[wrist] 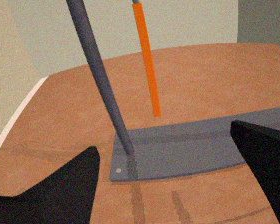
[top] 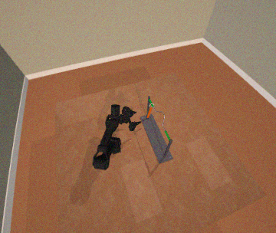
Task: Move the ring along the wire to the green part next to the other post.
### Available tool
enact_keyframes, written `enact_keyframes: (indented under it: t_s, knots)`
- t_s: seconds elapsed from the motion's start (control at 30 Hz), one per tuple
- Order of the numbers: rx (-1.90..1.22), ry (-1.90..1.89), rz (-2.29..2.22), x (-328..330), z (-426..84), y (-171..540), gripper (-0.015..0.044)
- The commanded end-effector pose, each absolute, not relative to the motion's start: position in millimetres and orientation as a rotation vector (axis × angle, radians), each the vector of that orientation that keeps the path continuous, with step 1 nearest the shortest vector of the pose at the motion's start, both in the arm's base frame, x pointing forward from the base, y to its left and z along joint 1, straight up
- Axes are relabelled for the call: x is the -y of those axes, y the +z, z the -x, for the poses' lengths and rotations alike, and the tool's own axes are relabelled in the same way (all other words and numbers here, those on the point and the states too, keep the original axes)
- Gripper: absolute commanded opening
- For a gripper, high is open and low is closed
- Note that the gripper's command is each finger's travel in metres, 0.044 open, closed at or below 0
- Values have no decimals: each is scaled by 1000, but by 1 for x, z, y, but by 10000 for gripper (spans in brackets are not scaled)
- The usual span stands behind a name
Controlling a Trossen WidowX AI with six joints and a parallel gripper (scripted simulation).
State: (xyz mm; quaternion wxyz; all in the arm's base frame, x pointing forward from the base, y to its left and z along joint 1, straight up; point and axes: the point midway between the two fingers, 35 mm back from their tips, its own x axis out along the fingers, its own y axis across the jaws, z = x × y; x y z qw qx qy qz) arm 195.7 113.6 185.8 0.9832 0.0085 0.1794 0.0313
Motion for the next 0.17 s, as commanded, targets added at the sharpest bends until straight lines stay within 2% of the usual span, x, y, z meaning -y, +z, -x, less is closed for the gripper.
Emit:
enact_keyframes:
  t_s: [0.0,0.13]
  knots:
    - [-358,57,-20,-113,-196,186,440]
    - [-358,57,-20,-113,-196,186,440]
